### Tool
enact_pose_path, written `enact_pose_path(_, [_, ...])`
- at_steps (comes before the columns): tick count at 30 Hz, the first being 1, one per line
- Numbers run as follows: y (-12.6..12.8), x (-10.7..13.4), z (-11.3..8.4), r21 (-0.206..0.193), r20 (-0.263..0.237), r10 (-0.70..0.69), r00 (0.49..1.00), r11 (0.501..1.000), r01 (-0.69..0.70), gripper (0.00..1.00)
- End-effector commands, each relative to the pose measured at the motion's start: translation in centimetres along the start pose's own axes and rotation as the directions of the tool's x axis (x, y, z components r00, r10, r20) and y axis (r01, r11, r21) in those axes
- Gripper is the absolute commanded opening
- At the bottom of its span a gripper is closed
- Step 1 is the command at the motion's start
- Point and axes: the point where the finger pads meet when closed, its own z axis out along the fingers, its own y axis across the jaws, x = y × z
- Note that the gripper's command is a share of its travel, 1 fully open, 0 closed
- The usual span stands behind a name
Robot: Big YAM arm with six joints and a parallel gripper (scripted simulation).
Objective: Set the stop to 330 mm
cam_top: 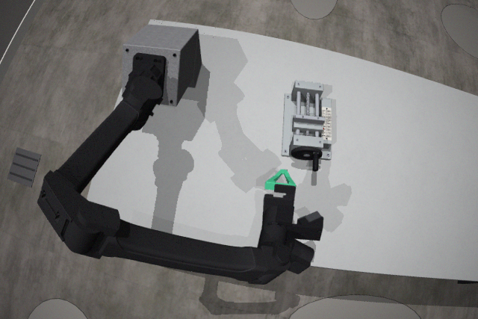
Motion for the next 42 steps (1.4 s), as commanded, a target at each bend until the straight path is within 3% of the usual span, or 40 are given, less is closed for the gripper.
enact_pose_path(1, [0.1,-0.2,-0.2,0.003,0.005,-0.005,1.0,1.0,0.005,1.0])
enact_pose_path(35, [0.2,-0.6,-0.8,0.009,0.017,-0.018,1.0,1.0,0.018,1.0])
enact_pose_path(42, [2.7,-1.1,-2.4,0.011,0.022,-0.025,0.999,1.0,0.025,1.0])
